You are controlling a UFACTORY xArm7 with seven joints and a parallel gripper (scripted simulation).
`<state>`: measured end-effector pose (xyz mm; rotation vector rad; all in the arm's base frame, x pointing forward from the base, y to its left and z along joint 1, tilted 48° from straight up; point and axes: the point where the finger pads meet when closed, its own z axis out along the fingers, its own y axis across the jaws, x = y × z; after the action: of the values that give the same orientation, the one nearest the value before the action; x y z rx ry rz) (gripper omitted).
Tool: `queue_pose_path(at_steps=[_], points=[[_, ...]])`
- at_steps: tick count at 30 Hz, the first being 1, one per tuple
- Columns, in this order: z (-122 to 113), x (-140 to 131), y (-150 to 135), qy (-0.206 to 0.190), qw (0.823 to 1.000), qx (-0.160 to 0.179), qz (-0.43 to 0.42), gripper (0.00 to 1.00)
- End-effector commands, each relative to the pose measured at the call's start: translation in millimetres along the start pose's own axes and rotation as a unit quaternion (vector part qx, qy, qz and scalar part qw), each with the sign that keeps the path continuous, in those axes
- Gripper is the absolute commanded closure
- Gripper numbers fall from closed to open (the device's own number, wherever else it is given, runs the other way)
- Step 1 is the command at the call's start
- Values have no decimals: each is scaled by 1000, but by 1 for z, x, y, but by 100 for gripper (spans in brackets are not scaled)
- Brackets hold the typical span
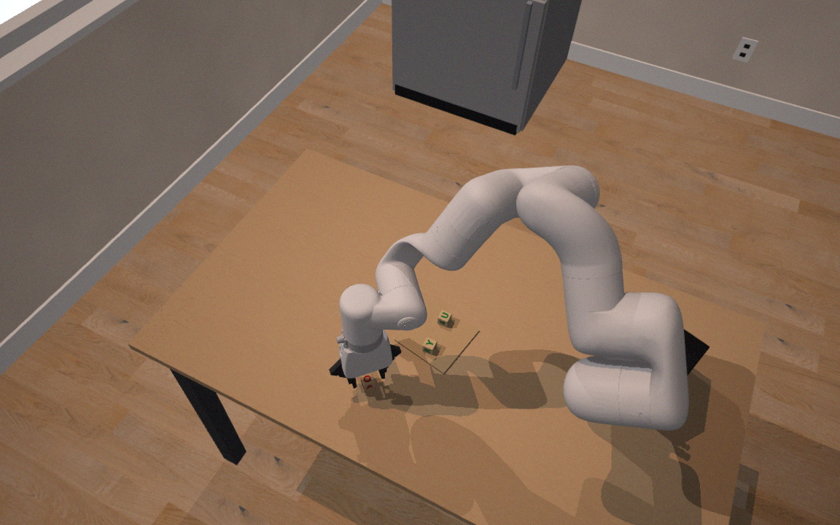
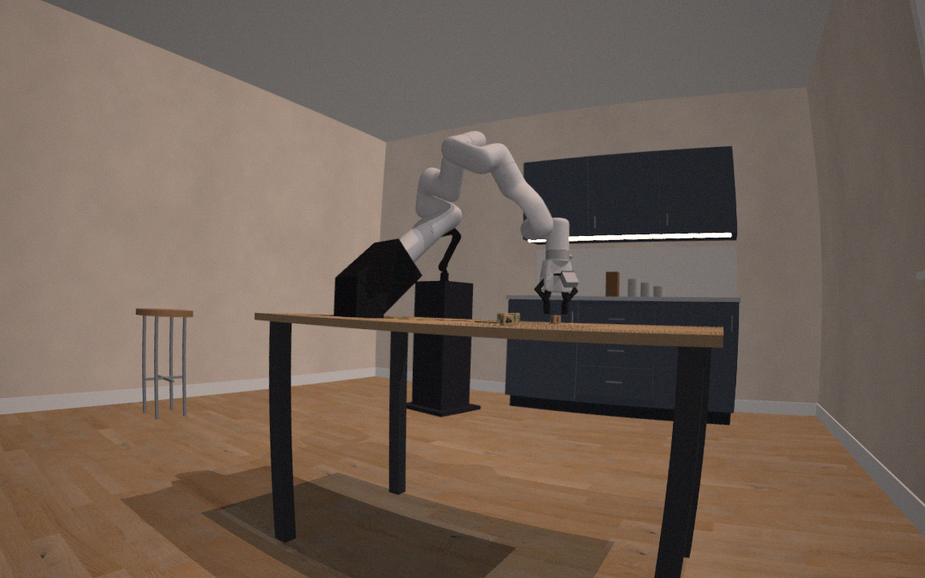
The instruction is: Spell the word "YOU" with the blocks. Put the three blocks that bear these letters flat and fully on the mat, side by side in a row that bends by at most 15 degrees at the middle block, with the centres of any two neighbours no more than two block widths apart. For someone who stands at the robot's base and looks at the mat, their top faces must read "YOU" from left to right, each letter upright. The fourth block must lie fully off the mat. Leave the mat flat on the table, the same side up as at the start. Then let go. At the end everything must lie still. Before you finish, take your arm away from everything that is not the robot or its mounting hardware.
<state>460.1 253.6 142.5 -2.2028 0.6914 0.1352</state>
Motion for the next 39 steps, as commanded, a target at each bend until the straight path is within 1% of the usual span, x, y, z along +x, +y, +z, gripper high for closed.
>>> queue_pose_path(at_steps=[1,8,16,39], points=[[5,1,-1,1,1000,1,0,37],[17,1,-1,1,1000,1,0,37],[24,1,-1,1,1000,1,0,37],[25,1,-1,1,1000,1,0,37]])
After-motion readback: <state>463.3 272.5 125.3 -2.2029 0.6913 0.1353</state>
